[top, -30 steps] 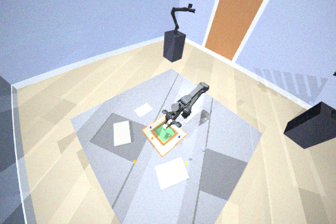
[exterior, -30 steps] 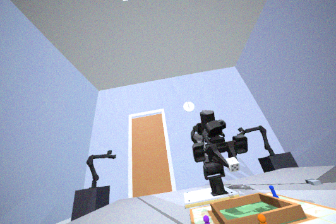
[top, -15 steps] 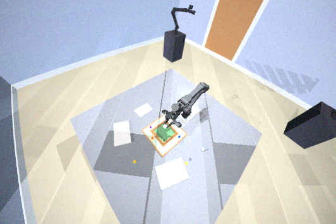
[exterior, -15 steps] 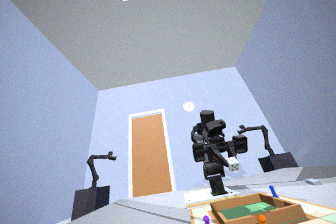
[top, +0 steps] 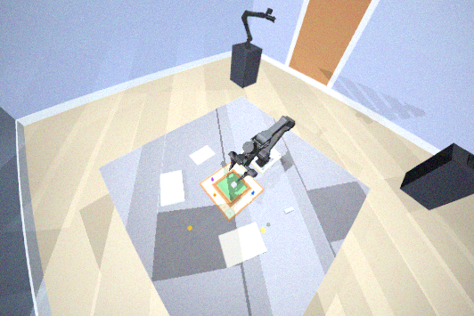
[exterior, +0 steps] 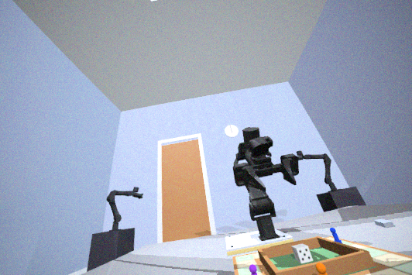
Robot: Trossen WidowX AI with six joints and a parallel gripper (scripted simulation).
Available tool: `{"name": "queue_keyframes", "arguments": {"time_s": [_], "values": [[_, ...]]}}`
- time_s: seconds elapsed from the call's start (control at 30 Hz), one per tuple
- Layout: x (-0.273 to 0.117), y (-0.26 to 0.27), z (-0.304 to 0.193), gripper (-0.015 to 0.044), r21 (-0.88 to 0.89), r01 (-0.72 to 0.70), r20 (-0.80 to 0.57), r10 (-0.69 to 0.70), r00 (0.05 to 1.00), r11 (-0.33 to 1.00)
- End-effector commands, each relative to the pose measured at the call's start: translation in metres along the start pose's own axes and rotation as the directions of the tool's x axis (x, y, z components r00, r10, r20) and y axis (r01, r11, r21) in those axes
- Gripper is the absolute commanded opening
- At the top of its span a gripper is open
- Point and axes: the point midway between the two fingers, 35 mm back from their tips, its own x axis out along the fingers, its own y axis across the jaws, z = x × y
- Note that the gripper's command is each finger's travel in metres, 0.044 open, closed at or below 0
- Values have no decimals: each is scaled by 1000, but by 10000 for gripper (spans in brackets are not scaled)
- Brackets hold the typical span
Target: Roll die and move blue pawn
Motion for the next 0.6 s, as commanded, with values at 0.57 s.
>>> {"name": "queue_keyframes", "arguments": {"time_s": [0.57], "values": [[42,-1,-16,440,4,4,-749,1,662,1000]]}}
